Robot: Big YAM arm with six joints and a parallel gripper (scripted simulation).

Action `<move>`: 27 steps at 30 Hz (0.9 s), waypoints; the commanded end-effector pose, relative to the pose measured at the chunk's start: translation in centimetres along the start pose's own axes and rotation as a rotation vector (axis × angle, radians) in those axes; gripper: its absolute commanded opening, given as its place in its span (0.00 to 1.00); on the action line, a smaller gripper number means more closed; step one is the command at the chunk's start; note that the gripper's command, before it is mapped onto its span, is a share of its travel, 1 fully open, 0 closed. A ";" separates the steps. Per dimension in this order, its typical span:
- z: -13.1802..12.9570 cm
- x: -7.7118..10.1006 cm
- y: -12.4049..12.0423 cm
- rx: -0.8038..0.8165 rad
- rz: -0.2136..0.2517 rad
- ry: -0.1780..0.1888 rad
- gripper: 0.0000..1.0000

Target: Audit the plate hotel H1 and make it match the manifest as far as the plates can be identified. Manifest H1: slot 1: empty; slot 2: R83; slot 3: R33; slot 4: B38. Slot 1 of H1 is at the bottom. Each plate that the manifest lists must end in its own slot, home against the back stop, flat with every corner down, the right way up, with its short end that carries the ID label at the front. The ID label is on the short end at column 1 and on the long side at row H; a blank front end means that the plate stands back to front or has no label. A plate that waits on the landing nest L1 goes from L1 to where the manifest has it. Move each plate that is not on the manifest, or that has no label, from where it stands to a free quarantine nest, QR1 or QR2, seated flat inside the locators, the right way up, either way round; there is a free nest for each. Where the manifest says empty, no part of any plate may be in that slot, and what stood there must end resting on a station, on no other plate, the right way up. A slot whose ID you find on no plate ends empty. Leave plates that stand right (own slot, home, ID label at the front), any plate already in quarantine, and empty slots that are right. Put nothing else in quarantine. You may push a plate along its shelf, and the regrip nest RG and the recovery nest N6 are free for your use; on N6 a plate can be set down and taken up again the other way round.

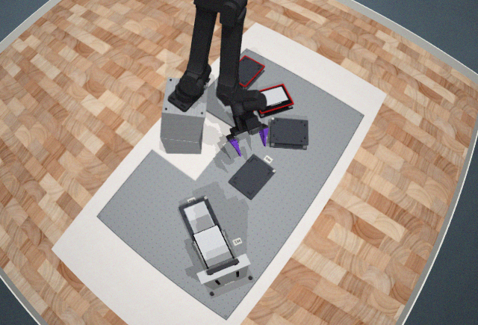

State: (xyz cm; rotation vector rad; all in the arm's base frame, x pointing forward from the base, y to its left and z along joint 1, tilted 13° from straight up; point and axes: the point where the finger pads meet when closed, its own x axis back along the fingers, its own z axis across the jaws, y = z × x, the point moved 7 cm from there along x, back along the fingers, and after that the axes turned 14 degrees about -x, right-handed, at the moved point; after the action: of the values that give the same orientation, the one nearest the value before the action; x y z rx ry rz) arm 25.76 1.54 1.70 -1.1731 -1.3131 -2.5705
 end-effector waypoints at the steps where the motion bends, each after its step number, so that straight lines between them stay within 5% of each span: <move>1: 0.7 0.1 0.6 -0.043 -0.029 0.036 1.00; 27: 0.3 0.6 0.9 -0.027 -0.018 0.013 1.00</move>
State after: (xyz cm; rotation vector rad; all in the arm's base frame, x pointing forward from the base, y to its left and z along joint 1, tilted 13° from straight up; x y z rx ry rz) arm 25.84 1.56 1.95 -1.1615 -1.3037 -2.5878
